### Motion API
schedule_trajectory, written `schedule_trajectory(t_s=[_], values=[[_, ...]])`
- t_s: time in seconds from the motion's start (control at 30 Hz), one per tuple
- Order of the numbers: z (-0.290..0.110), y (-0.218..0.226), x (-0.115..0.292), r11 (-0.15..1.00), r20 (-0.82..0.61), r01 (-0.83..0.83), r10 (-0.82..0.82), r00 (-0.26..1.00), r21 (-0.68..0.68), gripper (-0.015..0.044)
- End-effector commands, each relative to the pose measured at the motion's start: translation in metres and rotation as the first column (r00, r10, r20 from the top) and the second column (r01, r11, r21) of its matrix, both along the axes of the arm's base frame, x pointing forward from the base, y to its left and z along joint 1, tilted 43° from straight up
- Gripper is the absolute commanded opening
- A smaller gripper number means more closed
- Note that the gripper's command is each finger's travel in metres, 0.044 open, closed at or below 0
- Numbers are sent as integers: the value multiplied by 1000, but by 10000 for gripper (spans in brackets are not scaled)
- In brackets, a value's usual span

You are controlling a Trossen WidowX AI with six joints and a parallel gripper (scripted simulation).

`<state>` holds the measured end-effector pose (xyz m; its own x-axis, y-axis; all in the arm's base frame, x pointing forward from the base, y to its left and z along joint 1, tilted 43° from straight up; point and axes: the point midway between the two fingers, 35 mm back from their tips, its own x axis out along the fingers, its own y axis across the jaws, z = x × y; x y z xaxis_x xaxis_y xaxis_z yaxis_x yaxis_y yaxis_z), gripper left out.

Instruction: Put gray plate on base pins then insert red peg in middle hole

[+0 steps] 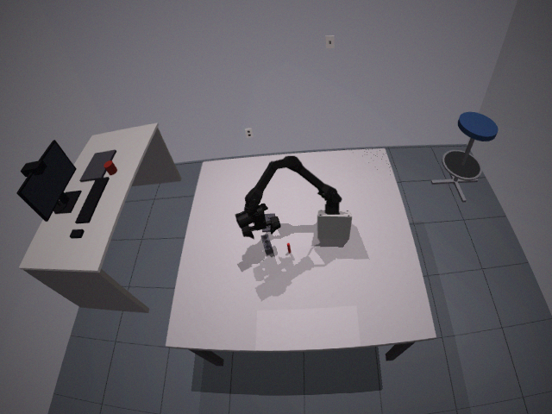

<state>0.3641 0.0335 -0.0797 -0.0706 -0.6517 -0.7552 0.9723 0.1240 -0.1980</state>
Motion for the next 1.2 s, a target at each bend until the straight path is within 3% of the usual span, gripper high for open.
schedule_trajectory(t_s=[0.0, 1.17], values=[[-25, -29, -11, 1000, -34, 18, -18, 999, -16, 440], [-60, -66, -16, 1000, -34, 17, -18, 999, -18, 440]])
